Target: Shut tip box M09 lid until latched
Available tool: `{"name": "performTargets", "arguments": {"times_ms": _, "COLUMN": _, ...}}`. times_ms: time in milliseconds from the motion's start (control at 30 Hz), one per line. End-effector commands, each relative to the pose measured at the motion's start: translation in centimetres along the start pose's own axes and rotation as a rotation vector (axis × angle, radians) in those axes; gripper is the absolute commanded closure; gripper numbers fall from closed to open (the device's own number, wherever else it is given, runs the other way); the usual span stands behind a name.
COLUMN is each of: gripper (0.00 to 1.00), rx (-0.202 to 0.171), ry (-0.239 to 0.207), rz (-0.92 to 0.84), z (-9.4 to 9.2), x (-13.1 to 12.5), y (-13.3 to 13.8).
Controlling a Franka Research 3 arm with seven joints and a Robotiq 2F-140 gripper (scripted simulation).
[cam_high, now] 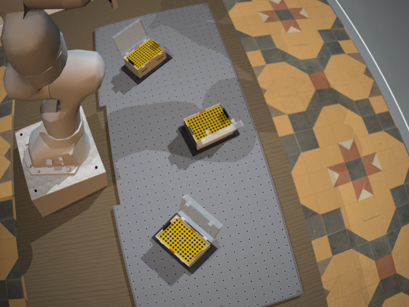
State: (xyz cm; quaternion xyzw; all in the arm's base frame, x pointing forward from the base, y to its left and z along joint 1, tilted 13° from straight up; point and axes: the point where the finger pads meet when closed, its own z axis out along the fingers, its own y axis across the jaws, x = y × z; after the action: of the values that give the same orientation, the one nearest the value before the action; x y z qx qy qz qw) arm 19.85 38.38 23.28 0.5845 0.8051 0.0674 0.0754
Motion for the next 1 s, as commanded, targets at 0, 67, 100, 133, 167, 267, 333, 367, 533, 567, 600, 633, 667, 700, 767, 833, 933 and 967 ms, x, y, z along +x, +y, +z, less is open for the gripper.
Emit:
{"name": "performTargets", "arguments": {"times_ms": 0, "gripper": 1.0, "rx": -0.023, "ry": 0.007, "rz": -0.147, "z": -0.1, "x": 0.2, "y": 0.4}}
{"name": "performTargets", "arguments": {"times_ms": 67, "gripper": 1.0, "rx": -0.023, "ry": 0.007, "rz": -0.147, "z": -0.1, "x": 0.2, "y": 0.4}}
{"name": "performTargets", "arguments": {"times_ms": 100, "gripper": 1.0, "rx": -0.023, "ry": 0.007, "rz": -0.147, "z": -0.1, "x": 0.2, "y": 0.4}}
{"name": "performTargets", "arguments": {"times_ms": 133, "gripper": 1.0, "rx": -0.023, "ry": 0.007, "rz": -0.147, "z": -0.1, "x": 0.2, "y": 0.4}}
{"name": "performTargets", "arguments": {"times_ms": 167, "gripper": 1.0, "rx": -0.023, "ry": 0.007, "rz": -0.147, "z": -0.1, "x": 0.2, "y": 0.4}}
{"name": "performTargets", "arguments": {"times_ms": 267, "gripper": 1.0, "rx": -0.023, "ry": 0.007, "rz": -0.147, "z": -0.1, "x": 0.2, "y": 0.4}}
{"name": "performTargets", "arguments": {"times_ms": 333, "gripper": 1.0, "rx": -0.023, "ry": 0.007, "rz": -0.147, "z": 0.4, "x": 0.2, "y": 0.4}}
{"name": "performTargets", "arguments": {"times_ms": 367, "gripper": 1.0, "rx": -0.023, "ry": 0.007, "rz": -0.147, "z": 0.9, "x": 0.2, "y": 0.4}}
{"name": "performTargets", "arguments": {"times_ms": 533, "gripper": 1.0, "rx": -0.023, "ry": 0.007, "rz": -0.147, "z": 3.4, "x": 0.3, "y": 0.5}}
{"name": "performTargets", "arguments": {"times_ms": 567, "gripper": 1.0, "rx": -0.023, "ry": 0.007, "rz": -0.147, "z": 3.9, "x": 0.3, "y": 0.5}}
{"name": "performTargets", "arguments": {"times_ms": 600, "gripper": 1.0, "rx": -0.023, "ry": 0.007, "rz": -0.147, "z": 4.4, "x": 0.3, "y": 0.5}}
{"name": "performTargets", "arguments": {"times_ms": 633, "gripper": 1.0, "rx": -0.023, "ry": 0.007, "rz": -0.147, "z": 4.9, "x": 0.3, "y": 0.5}}
{"name": "performTargets", "arguments": {"times_ms": 667, "gripper": 1.0, "rx": -0.023, "ry": 0.007, "rz": -0.147, "z": 5.4, "x": 0.3, "y": 0.5}}
{"name": "performTargets", "arguments": {"times_ms": 700, "gripper": 1.0, "rx": -0.023, "ry": 0.007, "rz": -0.147, "z": 5.8, "x": 0.3, "y": 0.6}}
{"name": "performTargets", "arguments": {"times_ms": 767, "gripper": 1.0, "rx": -0.023, "ry": 0.007, "rz": -0.147, "z": 5.8, "x": 0.3, "y": 0.6}}
{"name": "performTargets", "arguments": {"times_ms": 833, "gripper": 1.0, "rx": -0.023, "ry": 0.007, "rz": -0.147, "z": 5.8, "x": 0.3, "y": 0.6}}
{"name": "performTargets", "arguments": {"times_ms": 933, "gripper": 1.0, "rx": -0.023, "ry": 0.007, "rz": -0.147, "z": 5.8, "x": 0.3, "y": 0.6}}
{"name": "performTargets", "arguments": {"times_ms": 967, "gripper": 1.0, "rx": -0.023, "ry": 0.007, "rz": -0.147, "z": 5.8, "x": 0.3, "y": 0.6}}
